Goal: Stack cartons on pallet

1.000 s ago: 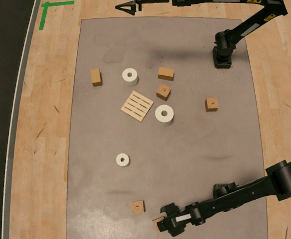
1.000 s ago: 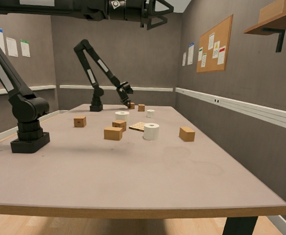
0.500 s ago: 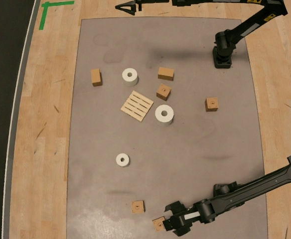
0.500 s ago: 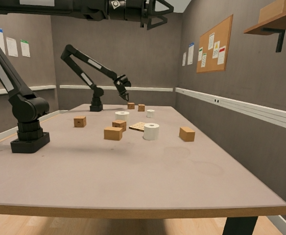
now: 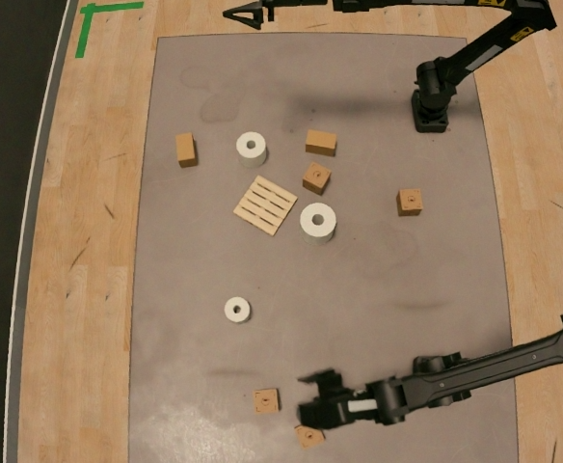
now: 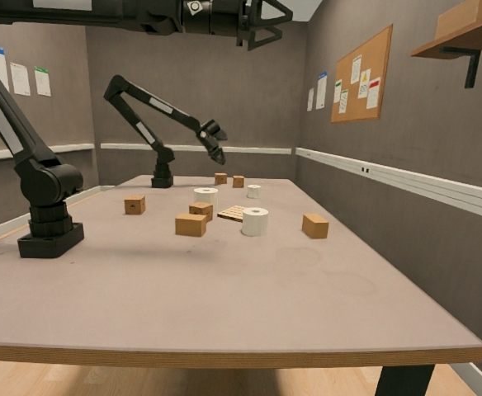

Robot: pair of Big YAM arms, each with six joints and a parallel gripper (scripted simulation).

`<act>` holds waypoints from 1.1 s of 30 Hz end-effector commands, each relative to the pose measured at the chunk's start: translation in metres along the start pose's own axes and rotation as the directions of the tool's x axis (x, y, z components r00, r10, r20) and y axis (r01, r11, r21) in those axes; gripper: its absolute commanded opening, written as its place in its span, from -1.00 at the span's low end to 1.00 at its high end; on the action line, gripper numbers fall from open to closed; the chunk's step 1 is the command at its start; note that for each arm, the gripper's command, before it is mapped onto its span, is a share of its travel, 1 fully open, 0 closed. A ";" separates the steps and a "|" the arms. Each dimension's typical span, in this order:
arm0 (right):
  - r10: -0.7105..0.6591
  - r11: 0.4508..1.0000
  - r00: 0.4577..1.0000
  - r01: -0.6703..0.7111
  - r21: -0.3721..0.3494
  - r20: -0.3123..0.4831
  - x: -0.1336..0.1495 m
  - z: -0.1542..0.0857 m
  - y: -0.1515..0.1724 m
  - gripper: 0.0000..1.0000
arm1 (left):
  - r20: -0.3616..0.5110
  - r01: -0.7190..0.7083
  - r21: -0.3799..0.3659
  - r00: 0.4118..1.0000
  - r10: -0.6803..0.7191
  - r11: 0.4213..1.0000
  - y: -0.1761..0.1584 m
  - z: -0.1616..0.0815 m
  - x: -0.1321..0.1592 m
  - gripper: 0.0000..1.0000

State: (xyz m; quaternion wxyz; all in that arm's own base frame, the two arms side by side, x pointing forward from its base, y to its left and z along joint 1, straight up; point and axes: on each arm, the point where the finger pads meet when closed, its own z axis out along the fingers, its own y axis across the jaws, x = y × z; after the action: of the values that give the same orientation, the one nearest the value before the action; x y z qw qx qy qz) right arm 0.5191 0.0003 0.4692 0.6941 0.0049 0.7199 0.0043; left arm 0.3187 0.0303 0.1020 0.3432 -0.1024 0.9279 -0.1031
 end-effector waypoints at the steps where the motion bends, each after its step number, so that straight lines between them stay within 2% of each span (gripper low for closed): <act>1: -0.013 1.000 0.999 0.013 0.000 0.047 -0.029 -0.002 0.000 1.00 | 0.106 -0.022 0.049 0.994 0.016 0.999 -0.027 0.016 -0.063 0.58; 3: -0.013 1.000 0.999 0.013 0.000 0.047 -0.029 -0.002 0.000 1.00 | 0.128 -0.072 0.216 0.991 0.045 0.974 -0.078 0.020 -0.081 0.58; 5: -0.013 1.000 0.999 0.013 0.000 0.047 -0.029 -0.002 0.000 1.00 | 0.126 -0.121 0.387 0.989 0.077 0.914 -0.136 0.022 -0.090 0.58; 6: -0.013 1.000 0.999 0.013 0.000 0.047 -0.029 -0.002 0.000 1.00 | 0.116 -0.133 0.443 0.989 0.090 0.887 -0.158 0.022 -0.090 0.58; 10: -0.013 1.000 0.999 0.013 0.000 0.047 -0.029 -0.002 0.000 1.00 | 0.021 -0.143 0.649 0.985 0.170 0.747 -0.264 0.025 -0.074 0.58; 13: -0.013 1.000 0.999 0.013 0.000 0.047 -0.029 -0.002 0.000 1.00 | -0.087 -0.110 0.709 0.967 0.241 0.696 -0.332 0.031 -0.042 0.58; 16: -0.013 1.000 0.999 0.013 0.000 0.047 -0.029 -0.002 0.000 1.00 | -0.168 -0.103 0.712 0.936 0.310 0.695 -0.387 0.038 -0.004 0.58; 18: -0.013 1.000 0.999 0.013 0.000 0.047 -0.029 -0.002 0.000 1.00 | -0.168 -0.103 0.712 0.936 0.310 0.695 -0.387 0.038 -0.004 0.58; 21: -0.013 1.000 0.999 0.013 0.000 0.047 -0.029 -0.002 0.000 1.00 | -0.228 -0.127 0.665 0.904 0.361 0.736 -0.425 0.048 0.037 0.58; 27: -0.013 1.000 0.999 0.013 0.000 0.047 -0.029 -0.002 0.000 1.00 | -0.255 -0.287 0.483 0.858 0.446 0.828 -0.482 0.064 0.122 0.58; 33: -0.013 1.000 0.999 0.013 0.000 0.047 -0.029 -0.002 0.000 1.00 | -0.223 -0.413 0.353 0.834 0.504 0.840 -0.501 0.065 0.168 0.58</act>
State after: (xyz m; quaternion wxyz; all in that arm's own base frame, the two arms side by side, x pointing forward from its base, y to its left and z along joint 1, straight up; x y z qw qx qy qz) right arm 0.5191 0.0003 0.4692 0.6941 0.0049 0.7199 0.0043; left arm 0.2916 -0.4799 0.0721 0.2187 0.2147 0.9359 -0.1739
